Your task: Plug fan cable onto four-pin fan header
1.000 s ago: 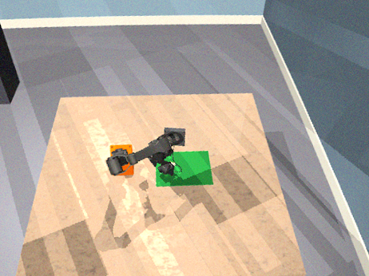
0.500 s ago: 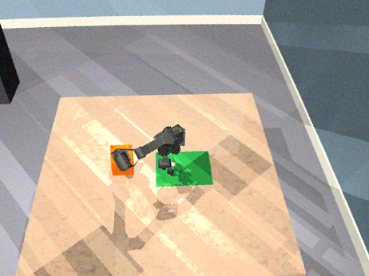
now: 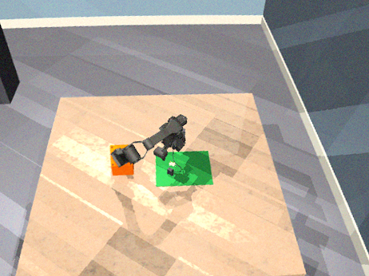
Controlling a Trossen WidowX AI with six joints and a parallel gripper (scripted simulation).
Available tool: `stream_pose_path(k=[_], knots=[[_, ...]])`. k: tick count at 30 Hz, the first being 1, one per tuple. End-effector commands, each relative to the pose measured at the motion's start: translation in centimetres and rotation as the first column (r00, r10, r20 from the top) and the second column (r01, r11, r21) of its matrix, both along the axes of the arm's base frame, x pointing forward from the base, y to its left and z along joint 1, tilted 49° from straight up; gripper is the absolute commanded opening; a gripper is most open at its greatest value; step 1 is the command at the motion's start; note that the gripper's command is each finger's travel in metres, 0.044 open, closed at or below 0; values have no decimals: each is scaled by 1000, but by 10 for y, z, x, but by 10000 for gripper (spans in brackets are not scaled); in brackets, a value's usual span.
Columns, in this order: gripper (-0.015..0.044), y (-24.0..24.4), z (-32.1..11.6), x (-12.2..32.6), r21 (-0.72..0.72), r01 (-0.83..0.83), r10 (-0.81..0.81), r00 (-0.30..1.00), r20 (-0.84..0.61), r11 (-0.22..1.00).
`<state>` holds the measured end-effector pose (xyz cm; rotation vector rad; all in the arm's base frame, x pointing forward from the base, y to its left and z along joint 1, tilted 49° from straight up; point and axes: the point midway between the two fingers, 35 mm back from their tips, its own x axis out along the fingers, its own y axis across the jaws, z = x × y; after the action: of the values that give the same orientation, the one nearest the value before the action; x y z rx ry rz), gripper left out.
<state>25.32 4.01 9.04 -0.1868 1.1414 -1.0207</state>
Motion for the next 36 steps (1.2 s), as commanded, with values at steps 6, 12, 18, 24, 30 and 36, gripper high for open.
stream_pose_path(k=[6,12,18,24,30,36], knots=[[440,5,-3,3,9,62,-62,996,63,998],[440,-38,-43,10,15,60,-60,996,63,998],[440,-69,-67,7,5,62,-62,996,65,998],[440,-70,-68,7,6,62,-62,996,65,998],[440,-76,-74,8,7,62,-62,996,65,998],[440,-83,-81,9,7,62,-62,996,65,998]])
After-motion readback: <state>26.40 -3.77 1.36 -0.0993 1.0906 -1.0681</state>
